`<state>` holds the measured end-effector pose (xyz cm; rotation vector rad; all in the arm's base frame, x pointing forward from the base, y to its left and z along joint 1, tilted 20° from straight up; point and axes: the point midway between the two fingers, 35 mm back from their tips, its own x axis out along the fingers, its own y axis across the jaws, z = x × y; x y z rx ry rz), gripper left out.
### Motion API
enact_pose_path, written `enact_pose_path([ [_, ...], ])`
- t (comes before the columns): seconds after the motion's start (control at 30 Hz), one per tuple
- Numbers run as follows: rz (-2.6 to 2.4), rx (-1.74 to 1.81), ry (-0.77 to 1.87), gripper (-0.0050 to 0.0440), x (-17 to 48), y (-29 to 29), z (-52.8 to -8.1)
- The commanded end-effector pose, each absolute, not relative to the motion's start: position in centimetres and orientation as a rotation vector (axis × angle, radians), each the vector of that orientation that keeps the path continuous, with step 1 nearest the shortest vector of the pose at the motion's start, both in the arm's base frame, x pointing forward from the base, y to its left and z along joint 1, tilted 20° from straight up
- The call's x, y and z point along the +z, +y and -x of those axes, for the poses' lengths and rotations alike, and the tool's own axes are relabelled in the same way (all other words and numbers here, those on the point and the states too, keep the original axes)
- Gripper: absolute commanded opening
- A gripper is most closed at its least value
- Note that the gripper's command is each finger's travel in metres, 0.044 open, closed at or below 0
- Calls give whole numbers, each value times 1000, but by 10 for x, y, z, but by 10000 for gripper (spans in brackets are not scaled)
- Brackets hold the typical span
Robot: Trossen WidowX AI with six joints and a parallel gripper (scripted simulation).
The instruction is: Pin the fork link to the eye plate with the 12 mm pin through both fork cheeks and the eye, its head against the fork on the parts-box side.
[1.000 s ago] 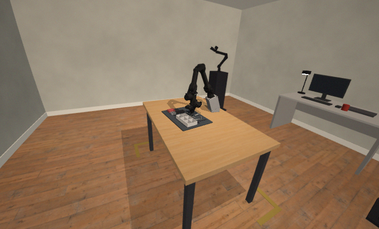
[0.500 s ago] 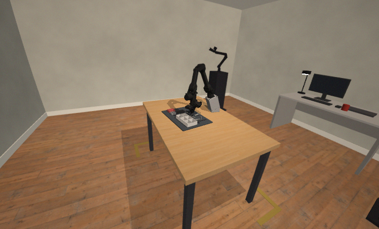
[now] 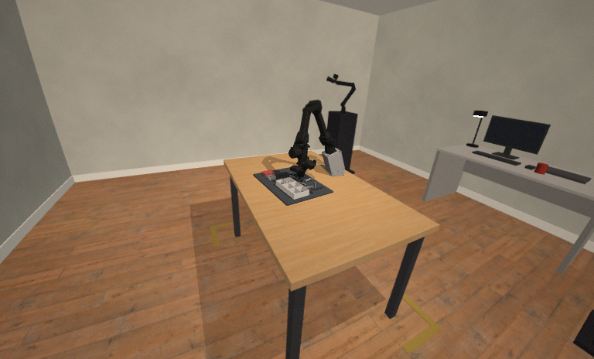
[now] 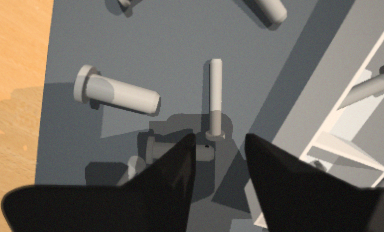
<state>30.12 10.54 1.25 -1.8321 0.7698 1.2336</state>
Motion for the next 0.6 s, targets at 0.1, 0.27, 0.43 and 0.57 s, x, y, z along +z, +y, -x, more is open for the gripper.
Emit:
enact_pose_path([
  [0.1, 1833, 1236, 765, 130, 6, 105, -304],
  [0.27, 1833, 1236, 765, 130, 3, 104, -305],
  [0.43, 1833, 1237, 767, 130, -4, 104, -307],
  [0.57, 1833, 1234, 764, 130, -8, 104, -310],
])
